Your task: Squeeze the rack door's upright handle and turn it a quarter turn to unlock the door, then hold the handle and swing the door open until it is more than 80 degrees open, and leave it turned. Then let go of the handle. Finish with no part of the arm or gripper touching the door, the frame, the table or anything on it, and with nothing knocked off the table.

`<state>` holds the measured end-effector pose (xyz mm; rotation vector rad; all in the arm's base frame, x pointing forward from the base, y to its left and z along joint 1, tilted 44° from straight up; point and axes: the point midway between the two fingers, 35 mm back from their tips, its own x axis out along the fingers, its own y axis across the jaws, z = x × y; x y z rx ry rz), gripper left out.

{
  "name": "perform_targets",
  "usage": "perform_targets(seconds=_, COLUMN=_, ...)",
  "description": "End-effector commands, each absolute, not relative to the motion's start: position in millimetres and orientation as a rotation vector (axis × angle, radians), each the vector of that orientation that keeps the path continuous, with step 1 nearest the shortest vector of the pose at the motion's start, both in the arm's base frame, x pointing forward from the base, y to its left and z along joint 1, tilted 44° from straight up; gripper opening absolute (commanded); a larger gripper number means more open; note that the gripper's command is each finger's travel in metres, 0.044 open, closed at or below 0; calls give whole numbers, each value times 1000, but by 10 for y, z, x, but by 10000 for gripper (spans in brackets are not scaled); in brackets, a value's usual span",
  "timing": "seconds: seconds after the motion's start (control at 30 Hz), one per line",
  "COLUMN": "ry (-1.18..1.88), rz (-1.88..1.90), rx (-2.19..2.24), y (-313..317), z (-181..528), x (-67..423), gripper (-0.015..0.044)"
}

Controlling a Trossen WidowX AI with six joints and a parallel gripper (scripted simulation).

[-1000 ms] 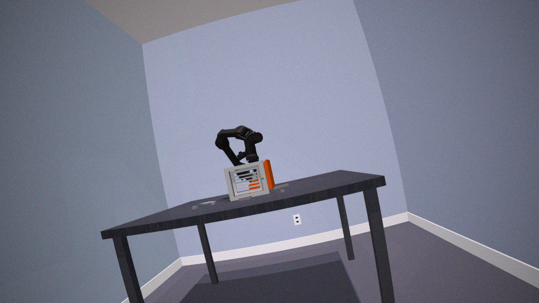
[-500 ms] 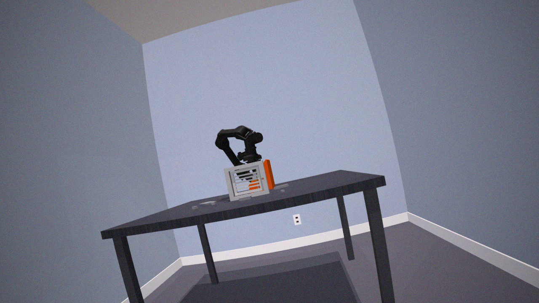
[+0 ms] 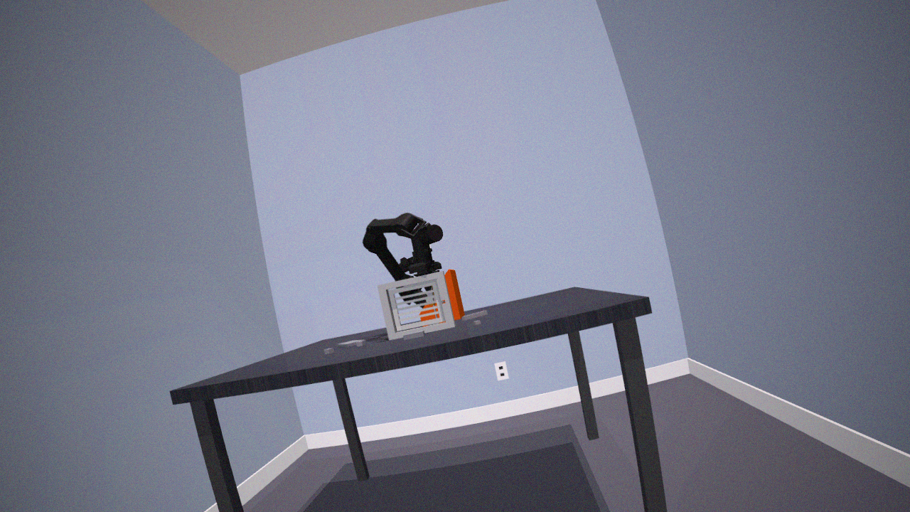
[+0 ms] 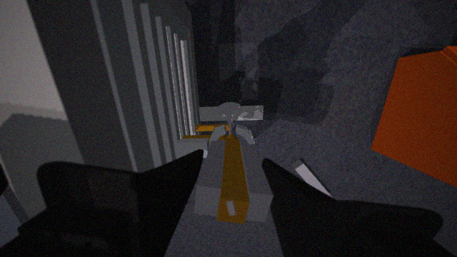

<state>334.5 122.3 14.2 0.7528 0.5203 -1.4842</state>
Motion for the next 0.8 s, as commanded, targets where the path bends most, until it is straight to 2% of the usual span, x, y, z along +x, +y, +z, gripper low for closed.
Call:
perform_targets(seconds=0.0, ry=513, rz=-1482, rx=759, y=1227, z=145, x=3353, gripper=219)
perform_targets(seconds=0.77, ry=513, rz=-1482, rx=759, y=1227, z=145, x=3353, gripper=66)
